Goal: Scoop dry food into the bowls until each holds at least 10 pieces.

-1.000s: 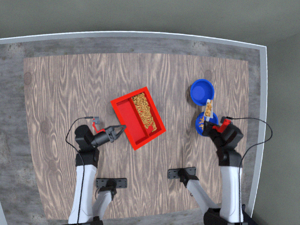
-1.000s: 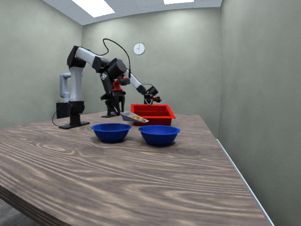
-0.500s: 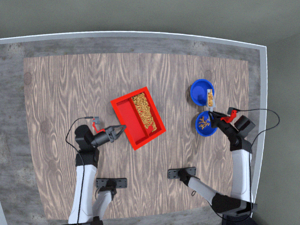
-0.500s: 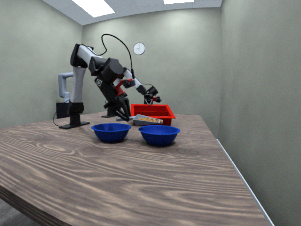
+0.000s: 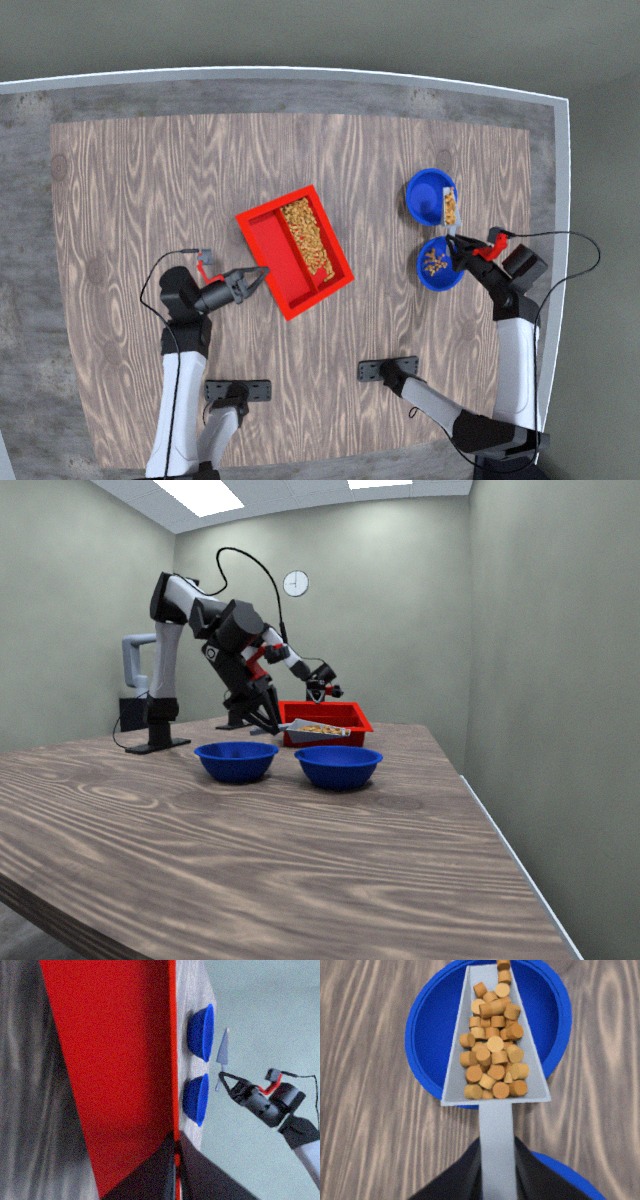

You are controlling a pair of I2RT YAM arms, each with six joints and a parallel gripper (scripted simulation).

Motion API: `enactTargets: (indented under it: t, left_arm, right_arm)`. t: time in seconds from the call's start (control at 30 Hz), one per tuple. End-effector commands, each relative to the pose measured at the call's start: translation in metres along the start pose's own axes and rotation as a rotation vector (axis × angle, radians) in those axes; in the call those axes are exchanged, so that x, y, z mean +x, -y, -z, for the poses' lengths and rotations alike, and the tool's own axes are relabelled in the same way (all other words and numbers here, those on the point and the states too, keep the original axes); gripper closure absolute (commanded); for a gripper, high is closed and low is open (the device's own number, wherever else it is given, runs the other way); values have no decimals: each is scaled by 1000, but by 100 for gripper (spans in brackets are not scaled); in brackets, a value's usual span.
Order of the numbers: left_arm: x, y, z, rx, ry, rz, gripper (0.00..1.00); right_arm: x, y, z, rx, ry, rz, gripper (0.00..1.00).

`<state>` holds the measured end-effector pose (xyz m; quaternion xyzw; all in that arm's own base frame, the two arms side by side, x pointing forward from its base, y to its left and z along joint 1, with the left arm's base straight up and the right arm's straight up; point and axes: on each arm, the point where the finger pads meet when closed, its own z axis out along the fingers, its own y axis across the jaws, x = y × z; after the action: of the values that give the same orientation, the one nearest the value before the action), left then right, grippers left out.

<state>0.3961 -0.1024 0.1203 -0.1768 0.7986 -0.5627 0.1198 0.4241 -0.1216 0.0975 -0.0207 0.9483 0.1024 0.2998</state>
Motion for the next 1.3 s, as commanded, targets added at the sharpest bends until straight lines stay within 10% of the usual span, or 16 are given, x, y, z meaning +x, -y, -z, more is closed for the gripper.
enactTargets:
  t: [0.0, 1.27]
  left_arm:
    - [-7, 40, 6, 58, 13, -117, 100]
    - [-7, 40, 6, 58, 13, -117, 100]
  right_arm:
    - [-30, -6, 24, 3, 84, 52, 100]
    - [-22, -12, 19, 158, -156, 111, 100]
